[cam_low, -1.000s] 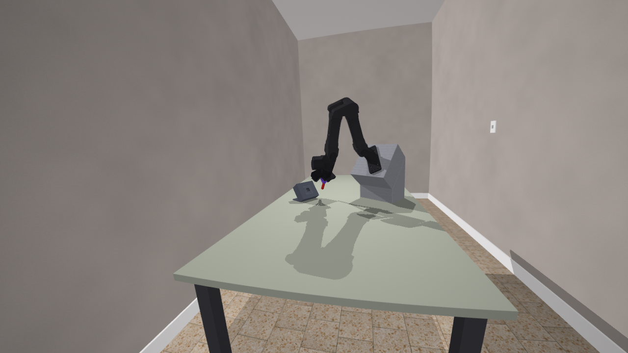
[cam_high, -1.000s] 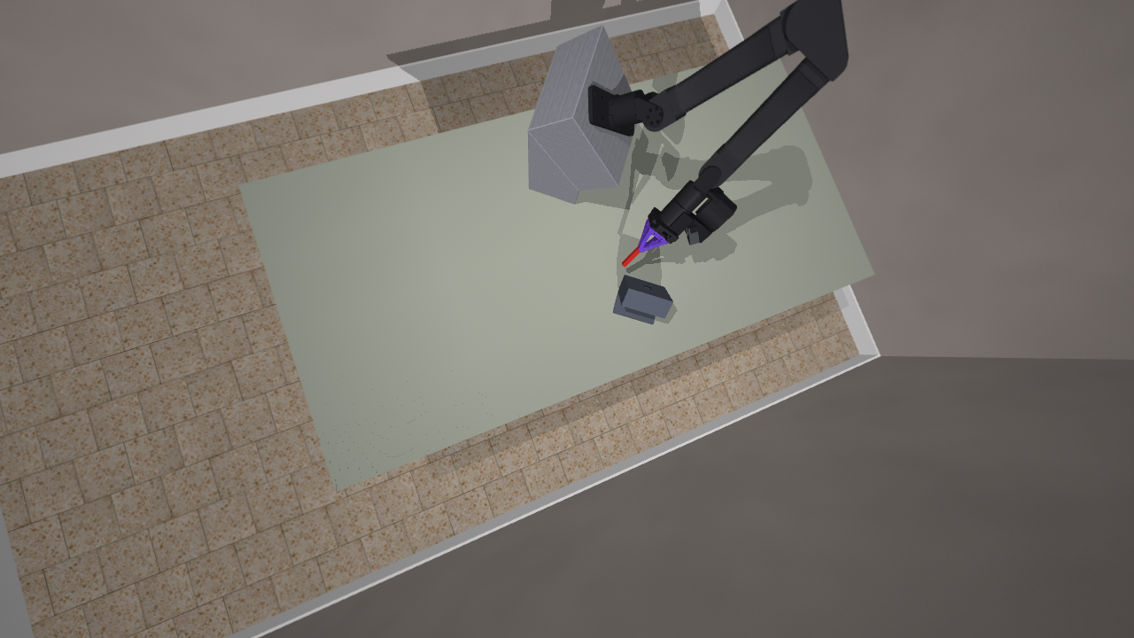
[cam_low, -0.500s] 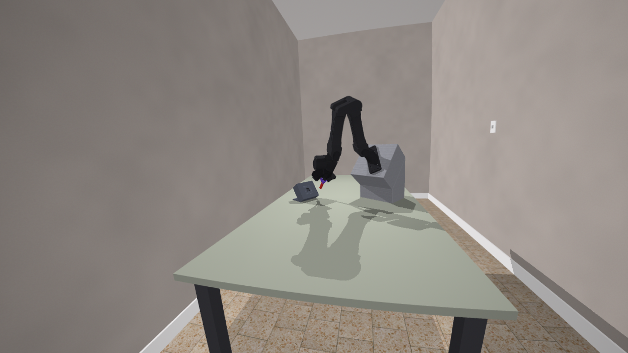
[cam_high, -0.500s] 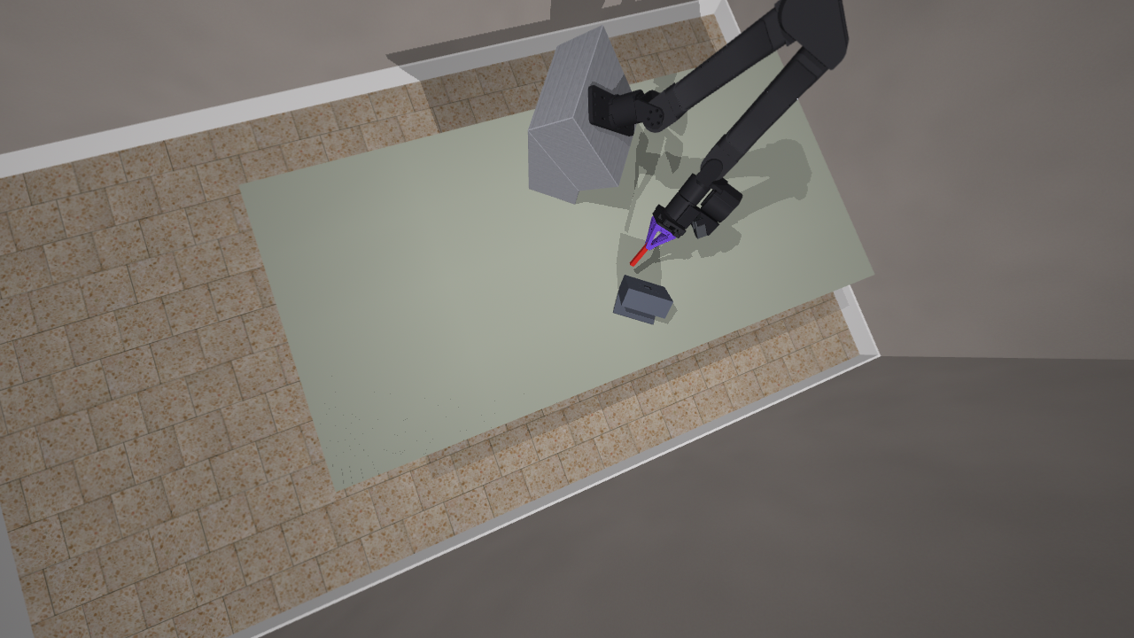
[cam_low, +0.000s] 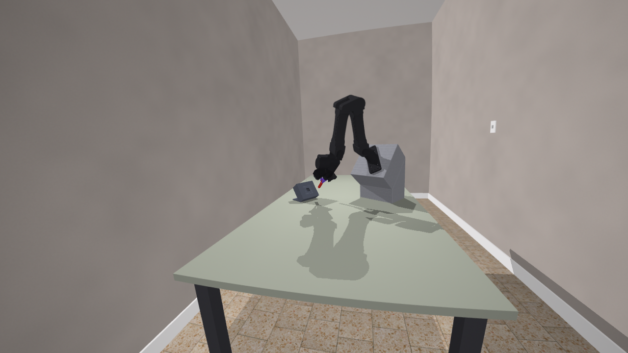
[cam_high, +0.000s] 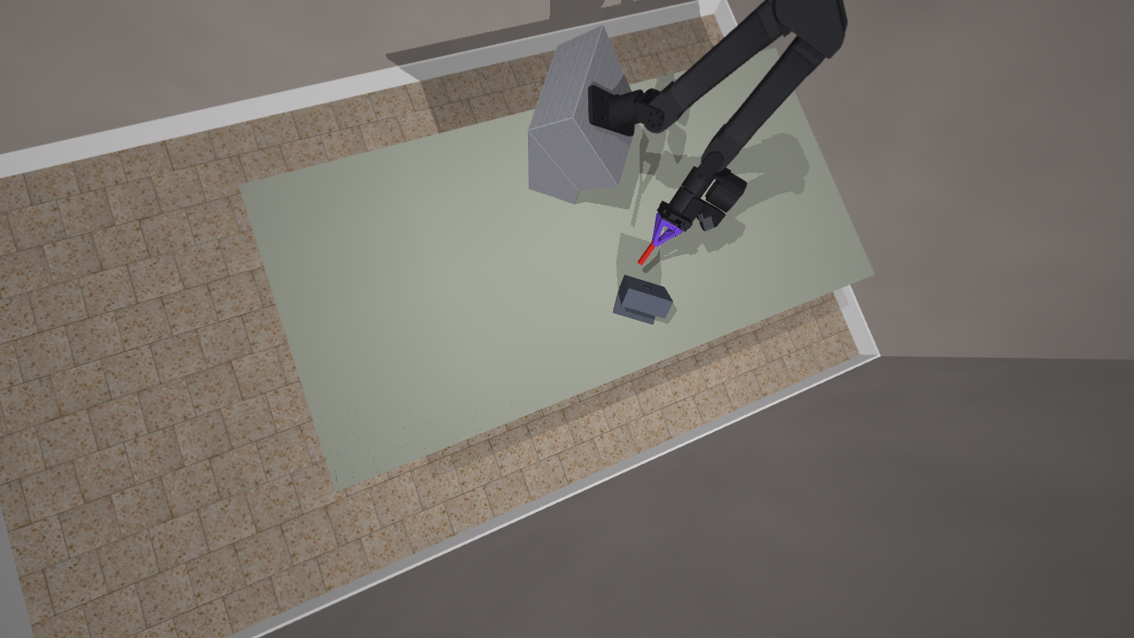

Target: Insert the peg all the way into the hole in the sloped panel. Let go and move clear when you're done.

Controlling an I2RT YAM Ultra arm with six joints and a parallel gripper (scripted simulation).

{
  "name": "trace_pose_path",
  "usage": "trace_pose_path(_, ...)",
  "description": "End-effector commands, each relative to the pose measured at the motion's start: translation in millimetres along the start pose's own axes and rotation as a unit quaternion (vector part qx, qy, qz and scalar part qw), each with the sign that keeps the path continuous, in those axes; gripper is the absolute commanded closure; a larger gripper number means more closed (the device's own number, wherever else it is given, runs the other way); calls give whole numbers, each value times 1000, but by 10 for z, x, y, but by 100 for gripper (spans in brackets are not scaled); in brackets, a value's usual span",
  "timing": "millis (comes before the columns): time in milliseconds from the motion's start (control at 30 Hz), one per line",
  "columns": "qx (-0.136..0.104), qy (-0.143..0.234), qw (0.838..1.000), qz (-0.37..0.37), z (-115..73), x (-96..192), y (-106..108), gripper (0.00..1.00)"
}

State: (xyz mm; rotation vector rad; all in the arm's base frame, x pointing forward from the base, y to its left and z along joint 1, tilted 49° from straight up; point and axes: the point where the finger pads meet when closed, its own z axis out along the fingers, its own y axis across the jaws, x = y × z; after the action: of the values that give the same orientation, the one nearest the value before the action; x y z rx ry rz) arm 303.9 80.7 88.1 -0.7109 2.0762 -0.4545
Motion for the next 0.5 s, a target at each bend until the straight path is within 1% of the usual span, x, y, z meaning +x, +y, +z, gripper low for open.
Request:
trace_pose_path(0,23,-7,1000,12,-51,7,-57,100)
trace_pose_path(467,50,-43,997,27,-213,-94,-58,100)
